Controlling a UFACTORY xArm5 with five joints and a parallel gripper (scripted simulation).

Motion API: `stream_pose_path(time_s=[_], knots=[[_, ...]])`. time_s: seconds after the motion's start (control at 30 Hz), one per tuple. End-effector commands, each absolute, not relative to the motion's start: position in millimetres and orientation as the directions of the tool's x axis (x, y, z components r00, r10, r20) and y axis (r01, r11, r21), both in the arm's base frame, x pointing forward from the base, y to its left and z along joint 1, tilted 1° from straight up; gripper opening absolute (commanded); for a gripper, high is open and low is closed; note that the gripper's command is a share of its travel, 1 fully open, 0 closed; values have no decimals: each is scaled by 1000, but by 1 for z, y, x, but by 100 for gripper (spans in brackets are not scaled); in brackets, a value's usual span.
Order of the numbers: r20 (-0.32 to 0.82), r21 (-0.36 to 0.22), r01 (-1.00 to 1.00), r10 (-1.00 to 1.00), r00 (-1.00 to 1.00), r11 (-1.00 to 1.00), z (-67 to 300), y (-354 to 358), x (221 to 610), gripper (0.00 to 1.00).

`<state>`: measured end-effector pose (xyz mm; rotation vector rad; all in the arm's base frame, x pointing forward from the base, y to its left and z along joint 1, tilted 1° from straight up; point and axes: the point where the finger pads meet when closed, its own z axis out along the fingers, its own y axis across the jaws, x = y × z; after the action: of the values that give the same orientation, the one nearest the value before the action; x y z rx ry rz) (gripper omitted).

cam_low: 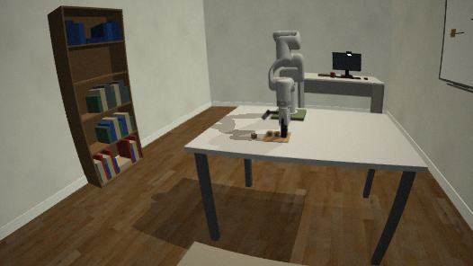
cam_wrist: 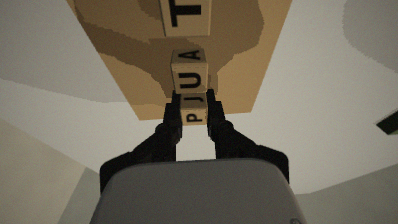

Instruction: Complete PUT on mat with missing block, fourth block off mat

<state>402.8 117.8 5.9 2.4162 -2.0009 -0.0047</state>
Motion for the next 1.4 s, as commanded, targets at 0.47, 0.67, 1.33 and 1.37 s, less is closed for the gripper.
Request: stream_pose_path(time_s=[0.47,0.67,1.33,1.37], knots=[[0,2,-982,-982,186,-186,7,118,404,21],[0,2,-982,-982,186,-186,7,118,404,21],[0,2,-982,-982,186,-186,7,118,404,42],[0,2,-982,-982,186,-186,7,118,404,42]])
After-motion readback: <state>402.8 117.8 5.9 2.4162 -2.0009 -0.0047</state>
